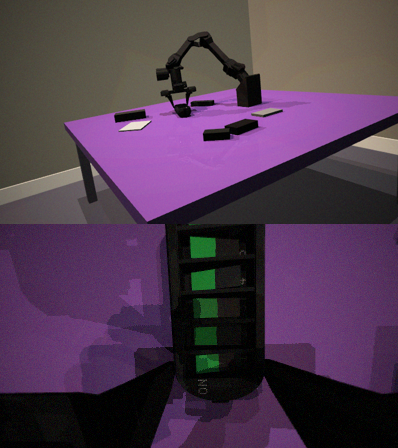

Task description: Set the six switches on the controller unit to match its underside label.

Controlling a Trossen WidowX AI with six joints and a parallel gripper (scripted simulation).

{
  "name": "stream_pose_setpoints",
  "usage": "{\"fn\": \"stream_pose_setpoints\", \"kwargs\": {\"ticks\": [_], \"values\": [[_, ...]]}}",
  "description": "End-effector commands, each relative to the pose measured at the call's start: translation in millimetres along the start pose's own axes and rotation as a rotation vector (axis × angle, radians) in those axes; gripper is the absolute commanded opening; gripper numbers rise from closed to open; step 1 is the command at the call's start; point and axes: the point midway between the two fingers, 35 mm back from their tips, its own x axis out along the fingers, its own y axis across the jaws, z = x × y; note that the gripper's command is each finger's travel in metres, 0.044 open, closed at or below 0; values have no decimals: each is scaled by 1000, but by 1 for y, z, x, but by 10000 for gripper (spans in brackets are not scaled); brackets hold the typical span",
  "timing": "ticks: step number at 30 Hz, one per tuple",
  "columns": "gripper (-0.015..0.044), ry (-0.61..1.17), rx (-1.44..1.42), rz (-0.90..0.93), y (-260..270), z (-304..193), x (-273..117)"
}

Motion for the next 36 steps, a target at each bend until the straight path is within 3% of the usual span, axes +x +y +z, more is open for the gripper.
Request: {"fn": "stream_pose_setpoints", "kwargs": {"ticks": [1,36], "values": [[327,-2,-5,1,0,1,0],[336,46,-5,2,0,17,-21]]}}
